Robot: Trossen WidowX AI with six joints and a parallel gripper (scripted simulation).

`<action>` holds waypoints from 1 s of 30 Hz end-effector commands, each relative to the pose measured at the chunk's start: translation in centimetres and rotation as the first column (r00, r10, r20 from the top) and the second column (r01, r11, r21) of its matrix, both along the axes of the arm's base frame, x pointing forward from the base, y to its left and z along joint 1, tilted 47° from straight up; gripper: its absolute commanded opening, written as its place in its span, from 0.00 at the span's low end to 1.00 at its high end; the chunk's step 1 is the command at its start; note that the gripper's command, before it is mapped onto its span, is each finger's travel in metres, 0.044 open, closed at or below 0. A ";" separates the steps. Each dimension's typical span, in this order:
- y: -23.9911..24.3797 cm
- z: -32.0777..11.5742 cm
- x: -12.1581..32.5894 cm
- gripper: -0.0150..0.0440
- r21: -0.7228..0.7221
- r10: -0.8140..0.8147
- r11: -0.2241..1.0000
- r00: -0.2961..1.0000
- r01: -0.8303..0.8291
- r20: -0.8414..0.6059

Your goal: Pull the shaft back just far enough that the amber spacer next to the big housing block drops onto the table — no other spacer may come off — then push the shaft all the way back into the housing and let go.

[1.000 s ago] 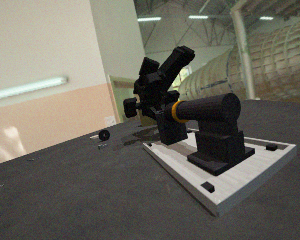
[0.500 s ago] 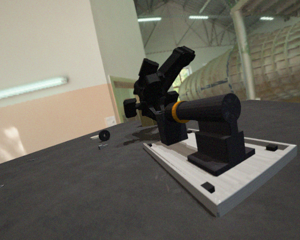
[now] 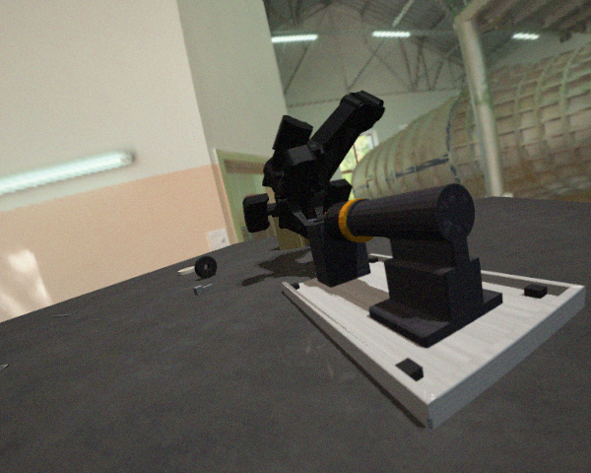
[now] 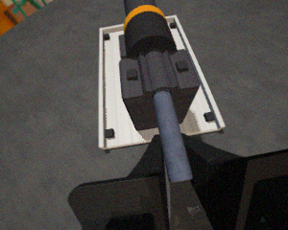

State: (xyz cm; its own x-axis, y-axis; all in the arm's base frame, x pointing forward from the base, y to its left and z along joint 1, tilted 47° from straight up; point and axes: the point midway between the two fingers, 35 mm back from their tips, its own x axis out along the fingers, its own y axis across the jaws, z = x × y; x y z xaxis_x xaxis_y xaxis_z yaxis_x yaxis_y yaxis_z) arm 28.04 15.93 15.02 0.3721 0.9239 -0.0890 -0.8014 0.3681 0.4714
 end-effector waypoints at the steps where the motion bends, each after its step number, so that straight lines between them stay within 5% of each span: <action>1: -0.1 -0.1 -0.1 0.25 0.000 0.003 1.000 1.000 -0.003 0.002; 30: -0.2 -0.2 -0.3 0.25 -0.001 0.003 1.000 1.000 -0.003 0.002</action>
State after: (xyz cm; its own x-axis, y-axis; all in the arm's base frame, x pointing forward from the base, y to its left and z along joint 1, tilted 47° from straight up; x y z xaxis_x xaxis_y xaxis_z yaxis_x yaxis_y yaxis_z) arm 27.84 15.73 14.82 0.3722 0.9238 -0.0894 -0.8010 0.3684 0.4720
